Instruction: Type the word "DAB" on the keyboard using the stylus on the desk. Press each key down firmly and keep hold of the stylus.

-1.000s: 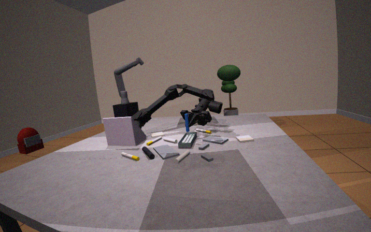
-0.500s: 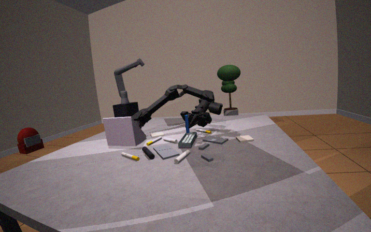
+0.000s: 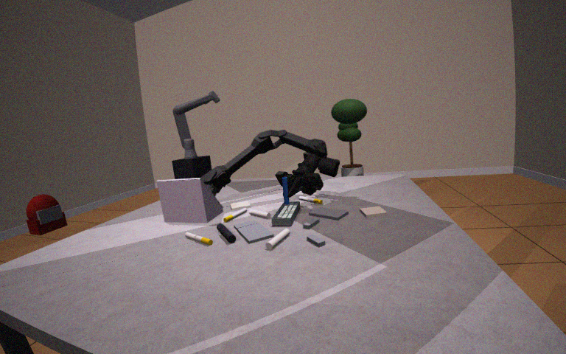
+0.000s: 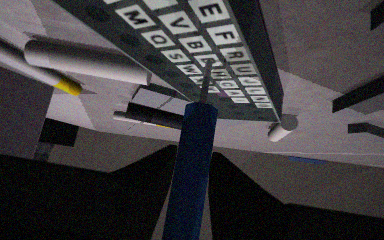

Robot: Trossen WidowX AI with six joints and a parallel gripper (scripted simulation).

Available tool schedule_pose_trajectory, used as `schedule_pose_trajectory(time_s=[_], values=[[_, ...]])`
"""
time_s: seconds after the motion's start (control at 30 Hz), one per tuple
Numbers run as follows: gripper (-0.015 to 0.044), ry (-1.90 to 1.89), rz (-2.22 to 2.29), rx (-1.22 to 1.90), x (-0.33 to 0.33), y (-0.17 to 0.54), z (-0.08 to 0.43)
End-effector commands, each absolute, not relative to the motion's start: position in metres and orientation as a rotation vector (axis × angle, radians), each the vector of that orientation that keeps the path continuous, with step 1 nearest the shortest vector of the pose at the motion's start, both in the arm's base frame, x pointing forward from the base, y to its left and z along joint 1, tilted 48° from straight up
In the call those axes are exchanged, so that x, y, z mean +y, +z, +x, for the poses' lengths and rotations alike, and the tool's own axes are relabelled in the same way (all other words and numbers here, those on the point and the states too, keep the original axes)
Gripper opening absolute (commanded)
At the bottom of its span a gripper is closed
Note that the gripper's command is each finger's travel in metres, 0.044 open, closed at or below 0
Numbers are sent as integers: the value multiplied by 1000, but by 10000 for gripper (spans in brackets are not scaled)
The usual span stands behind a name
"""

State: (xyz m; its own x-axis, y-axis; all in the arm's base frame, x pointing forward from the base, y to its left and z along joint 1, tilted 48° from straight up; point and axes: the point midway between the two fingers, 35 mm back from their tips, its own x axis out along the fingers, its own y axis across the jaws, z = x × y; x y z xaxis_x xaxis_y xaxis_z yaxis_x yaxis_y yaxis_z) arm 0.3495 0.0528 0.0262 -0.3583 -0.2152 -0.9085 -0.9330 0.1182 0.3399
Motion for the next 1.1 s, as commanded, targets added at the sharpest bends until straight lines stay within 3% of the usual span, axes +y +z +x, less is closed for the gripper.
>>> schedule_pose_trajectory(time_s=[0.0, 0.87, 1.07], values=[[81, 1286, -1123, 1691, 55, 25, 349], [84, 1278, -1113, 1694, 28, 46, 354], [44, 1278, -1113, 1694, 28, 46, 354]])
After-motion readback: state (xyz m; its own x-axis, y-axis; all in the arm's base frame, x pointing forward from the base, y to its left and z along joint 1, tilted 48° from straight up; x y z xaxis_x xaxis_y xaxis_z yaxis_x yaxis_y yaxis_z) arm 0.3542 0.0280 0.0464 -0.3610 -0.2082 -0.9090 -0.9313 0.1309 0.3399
